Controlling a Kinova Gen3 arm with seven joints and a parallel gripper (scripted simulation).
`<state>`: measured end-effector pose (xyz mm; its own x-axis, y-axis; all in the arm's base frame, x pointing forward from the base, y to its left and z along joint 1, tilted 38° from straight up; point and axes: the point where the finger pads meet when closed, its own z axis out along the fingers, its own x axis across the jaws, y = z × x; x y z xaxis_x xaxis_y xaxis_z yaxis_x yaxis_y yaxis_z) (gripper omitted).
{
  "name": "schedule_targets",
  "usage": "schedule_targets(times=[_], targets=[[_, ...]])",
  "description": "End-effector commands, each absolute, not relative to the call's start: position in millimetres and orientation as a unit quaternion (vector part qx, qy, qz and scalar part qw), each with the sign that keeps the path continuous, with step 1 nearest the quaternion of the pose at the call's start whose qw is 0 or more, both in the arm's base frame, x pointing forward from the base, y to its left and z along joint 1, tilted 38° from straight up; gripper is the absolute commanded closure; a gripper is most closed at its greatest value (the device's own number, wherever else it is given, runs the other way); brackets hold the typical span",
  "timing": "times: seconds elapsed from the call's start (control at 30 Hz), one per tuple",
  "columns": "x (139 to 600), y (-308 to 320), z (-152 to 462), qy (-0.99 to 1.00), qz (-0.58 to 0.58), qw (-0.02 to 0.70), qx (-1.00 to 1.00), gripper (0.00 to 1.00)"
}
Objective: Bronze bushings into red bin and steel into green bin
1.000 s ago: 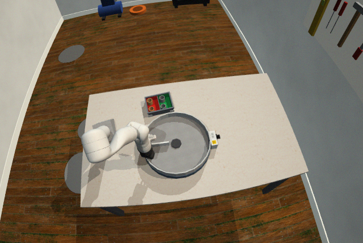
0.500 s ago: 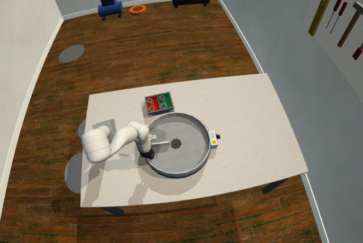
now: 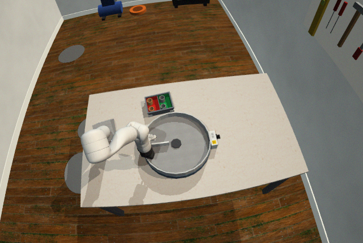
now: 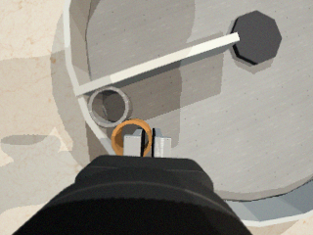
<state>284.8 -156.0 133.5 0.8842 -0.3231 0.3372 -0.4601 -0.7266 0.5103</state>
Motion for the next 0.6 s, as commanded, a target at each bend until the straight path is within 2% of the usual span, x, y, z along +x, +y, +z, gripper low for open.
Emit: schedule_targets(times=[0.0,0.57], targets=[[285.0,-153.8,135.4,-0.211,0.113,0.302,0.923,1.00],[284.8,-151.8,138.6,-0.213,0.113,0.302,0.923,1.00]])
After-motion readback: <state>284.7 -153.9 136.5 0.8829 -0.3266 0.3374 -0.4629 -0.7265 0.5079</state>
